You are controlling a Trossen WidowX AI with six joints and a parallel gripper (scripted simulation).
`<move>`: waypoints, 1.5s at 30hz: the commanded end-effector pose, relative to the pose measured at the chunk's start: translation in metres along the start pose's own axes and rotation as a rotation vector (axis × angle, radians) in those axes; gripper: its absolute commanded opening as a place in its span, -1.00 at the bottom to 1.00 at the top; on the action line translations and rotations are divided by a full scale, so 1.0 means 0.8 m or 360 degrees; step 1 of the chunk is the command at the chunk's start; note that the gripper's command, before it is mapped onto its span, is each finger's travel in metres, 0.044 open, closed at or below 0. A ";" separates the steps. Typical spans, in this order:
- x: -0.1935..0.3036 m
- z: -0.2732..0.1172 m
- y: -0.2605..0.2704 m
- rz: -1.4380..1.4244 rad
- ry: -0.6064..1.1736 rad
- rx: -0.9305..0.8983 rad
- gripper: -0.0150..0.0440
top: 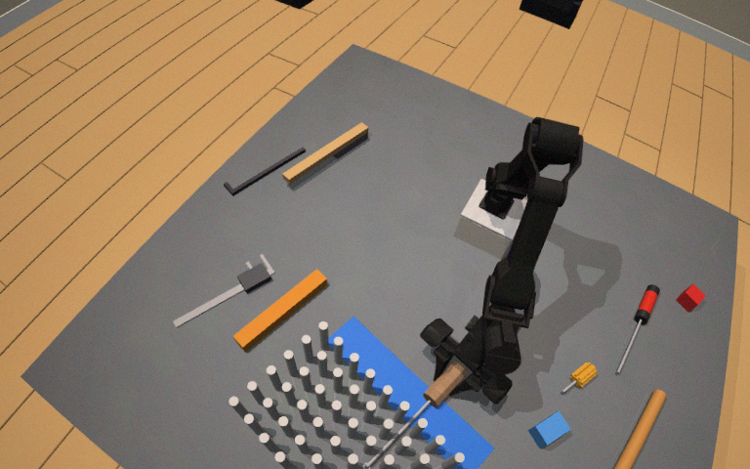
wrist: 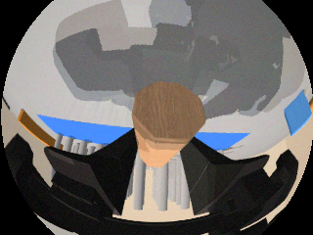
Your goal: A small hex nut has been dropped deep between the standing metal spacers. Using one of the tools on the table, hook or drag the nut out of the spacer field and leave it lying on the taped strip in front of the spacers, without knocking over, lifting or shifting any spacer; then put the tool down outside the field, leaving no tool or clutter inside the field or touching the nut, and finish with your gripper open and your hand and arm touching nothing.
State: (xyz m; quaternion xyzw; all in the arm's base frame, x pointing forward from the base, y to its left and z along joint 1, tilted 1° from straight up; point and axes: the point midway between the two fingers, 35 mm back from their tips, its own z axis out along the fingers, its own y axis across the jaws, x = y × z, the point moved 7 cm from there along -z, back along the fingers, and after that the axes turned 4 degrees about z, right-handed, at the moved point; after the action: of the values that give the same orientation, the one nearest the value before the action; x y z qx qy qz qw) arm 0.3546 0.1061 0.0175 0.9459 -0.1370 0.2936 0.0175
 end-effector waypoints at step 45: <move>-0.036 -0.023 0.003 0.0004 -0.0004 -0.0001 -0.49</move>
State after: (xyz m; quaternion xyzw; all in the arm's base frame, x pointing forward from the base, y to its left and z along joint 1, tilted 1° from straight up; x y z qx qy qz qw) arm 0.3247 0.1128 0.0163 0.9463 -0.1374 0.2921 0.0177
